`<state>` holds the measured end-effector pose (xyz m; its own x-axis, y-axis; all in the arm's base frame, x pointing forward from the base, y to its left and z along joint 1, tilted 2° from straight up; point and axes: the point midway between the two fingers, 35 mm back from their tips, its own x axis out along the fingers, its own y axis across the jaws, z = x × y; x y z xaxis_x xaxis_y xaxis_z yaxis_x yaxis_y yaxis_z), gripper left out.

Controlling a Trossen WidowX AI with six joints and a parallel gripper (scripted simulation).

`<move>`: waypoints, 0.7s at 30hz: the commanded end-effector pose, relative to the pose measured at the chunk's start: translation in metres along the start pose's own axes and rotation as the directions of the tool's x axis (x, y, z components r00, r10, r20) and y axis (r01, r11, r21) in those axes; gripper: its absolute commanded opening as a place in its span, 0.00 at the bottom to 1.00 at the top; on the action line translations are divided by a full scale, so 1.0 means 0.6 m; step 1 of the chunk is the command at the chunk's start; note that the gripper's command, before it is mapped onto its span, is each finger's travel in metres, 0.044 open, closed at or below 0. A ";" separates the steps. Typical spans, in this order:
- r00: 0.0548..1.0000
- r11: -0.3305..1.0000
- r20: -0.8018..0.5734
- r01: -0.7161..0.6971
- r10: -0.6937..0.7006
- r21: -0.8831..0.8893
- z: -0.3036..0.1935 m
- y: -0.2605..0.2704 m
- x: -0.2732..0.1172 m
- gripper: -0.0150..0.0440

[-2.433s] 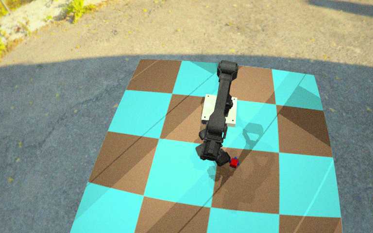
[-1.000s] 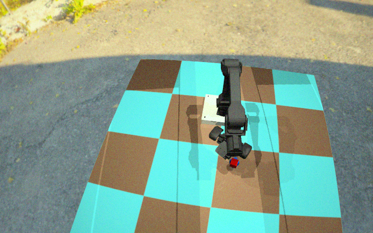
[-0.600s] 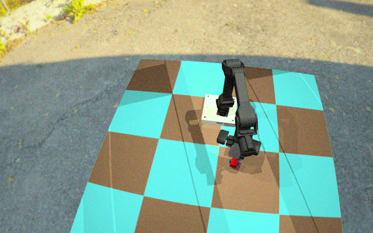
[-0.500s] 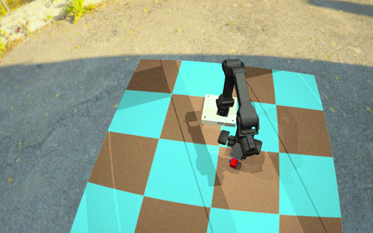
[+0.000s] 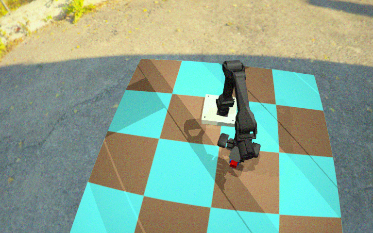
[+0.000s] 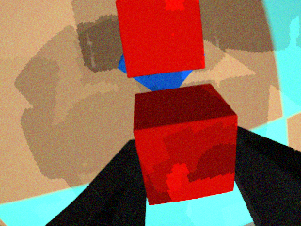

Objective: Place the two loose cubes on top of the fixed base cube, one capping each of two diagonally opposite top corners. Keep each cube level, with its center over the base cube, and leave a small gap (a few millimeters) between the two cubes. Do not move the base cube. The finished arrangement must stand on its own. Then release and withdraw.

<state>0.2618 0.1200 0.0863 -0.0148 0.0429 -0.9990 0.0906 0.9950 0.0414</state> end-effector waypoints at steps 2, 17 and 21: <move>1.000 1.000 -0.001 -0.005 0.005 0.011 0.000 0.000 0.004 0.43; 1.000 1.000 0.010 0.004 -0.004 -0.014 0.001 0.002 0.030 0.43; 1.000 1.000 0.016 0.009 -0.009 -0.026 0.002 0.002 0.044 0.43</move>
<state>0.2635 0.1227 0.0664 -0.0011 0.0401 -0.9992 0.0794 0.9960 0.0399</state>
